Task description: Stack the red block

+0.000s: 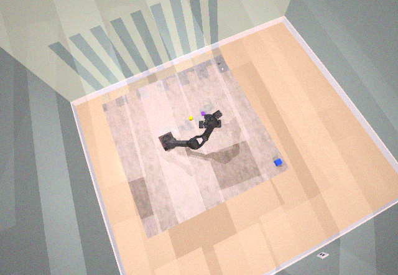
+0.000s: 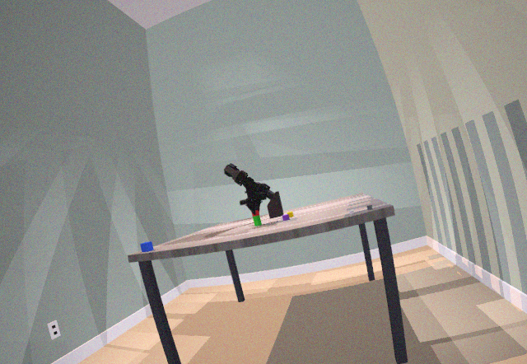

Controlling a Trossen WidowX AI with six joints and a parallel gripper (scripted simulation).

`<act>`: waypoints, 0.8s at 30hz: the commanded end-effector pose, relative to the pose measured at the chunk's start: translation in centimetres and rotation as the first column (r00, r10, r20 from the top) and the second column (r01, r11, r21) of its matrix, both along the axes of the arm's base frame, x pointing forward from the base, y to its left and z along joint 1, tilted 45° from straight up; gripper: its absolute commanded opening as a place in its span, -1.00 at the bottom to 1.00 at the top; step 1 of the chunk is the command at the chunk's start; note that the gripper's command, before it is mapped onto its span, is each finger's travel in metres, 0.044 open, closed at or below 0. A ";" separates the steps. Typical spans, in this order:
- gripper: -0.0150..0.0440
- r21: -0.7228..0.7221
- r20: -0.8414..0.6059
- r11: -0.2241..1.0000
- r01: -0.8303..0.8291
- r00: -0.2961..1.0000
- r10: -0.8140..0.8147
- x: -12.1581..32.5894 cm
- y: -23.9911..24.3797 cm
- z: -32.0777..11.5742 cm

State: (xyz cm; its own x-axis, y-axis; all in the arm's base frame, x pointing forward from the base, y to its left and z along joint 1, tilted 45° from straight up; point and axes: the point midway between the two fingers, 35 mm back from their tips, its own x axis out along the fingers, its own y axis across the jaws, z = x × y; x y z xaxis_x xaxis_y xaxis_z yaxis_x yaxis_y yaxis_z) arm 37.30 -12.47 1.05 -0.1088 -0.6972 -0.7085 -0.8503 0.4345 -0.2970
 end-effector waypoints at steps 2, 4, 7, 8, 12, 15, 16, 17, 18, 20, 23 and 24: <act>-0.49 -0.003 -0.001 1.000 -0.004 1.000 0.004 0.1 0.2 0.2; -0.31 0.000 0.000 1.000 -0.001 1.000 0.001 0.0 0.0 0.0; -0.05 0.000 0.000 1.000 -0.001 1.000 0.001 0.0 0.0 0.0; 0.04 0.000 0.000 1.000 -0.001 1.000 0.001 0.0 0.0 0.0; 0.40 0.000 0.000 1.000 -0.001 1.000 0.001 0.0 0.0 0.0; 0.67 0.000 0.000 1.000 -0.001 1.000 0.001 0.0 0.0 0.0; 0.75 0.000 0.000 1.000 -0.001 1.000 0.001 0.0 0.0 0.0; 0.84 0.000 0.000 1.000 -0.001 1.000 0.001 0.0 0.0 0.0; 0.93 0.000 0.000 1.000 -0.001 1.000 0.001 0.0 0.0 0.0; 1.00 0.000 0.000 1.000 -0.001 1.000 0.001 0.0 0.0 0.0; 1.00 0.000 0.000 1.000 -0.001 1.000 0.001 0.0 0.0 0.0; 1.00 0.000 0.000 1.000 -0.001 1.000 0.001 0.0 0.0 0.0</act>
